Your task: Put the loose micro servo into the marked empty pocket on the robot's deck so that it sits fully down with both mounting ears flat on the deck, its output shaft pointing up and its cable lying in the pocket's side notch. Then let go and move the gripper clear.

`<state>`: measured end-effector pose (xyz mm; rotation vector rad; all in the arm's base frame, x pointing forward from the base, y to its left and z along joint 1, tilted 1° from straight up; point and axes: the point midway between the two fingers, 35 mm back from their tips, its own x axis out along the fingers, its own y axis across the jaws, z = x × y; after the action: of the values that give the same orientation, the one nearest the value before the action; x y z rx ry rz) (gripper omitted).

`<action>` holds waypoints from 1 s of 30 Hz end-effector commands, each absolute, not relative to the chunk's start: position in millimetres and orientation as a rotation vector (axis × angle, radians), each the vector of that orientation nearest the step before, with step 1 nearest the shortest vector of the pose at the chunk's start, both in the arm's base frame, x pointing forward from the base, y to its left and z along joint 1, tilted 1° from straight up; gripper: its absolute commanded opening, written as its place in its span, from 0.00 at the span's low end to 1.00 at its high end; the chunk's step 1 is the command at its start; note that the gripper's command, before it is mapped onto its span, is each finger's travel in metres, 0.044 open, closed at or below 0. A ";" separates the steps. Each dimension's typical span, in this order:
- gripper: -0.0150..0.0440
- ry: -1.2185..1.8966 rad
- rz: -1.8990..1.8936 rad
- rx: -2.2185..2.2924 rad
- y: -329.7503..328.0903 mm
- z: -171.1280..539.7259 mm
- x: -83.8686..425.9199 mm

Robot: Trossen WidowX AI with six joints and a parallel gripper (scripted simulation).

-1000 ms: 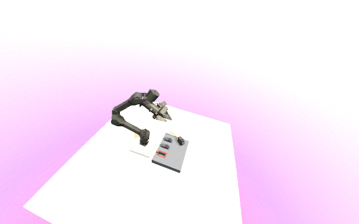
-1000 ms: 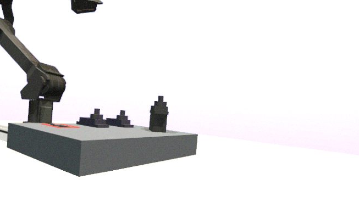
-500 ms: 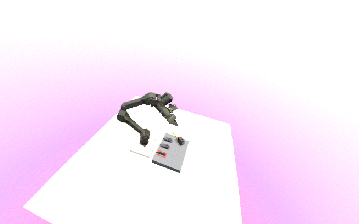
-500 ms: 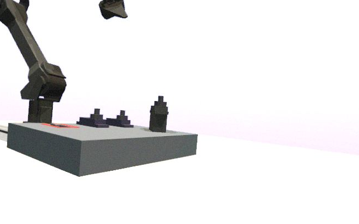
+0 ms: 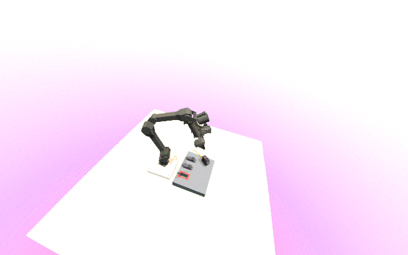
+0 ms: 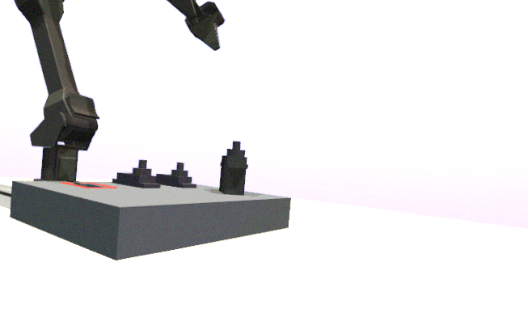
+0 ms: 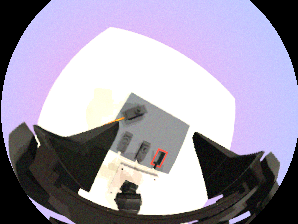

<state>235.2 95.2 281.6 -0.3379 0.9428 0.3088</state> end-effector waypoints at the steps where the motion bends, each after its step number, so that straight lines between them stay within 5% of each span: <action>1: 1.00 1.022 0.259 -0.229 103.6 268.9 244.1; 30: 1.00 1.469 -0.336 0.416 151.0 163.4 275.9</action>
<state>274.4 145.3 175.3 0.3465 1.4317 -0.2478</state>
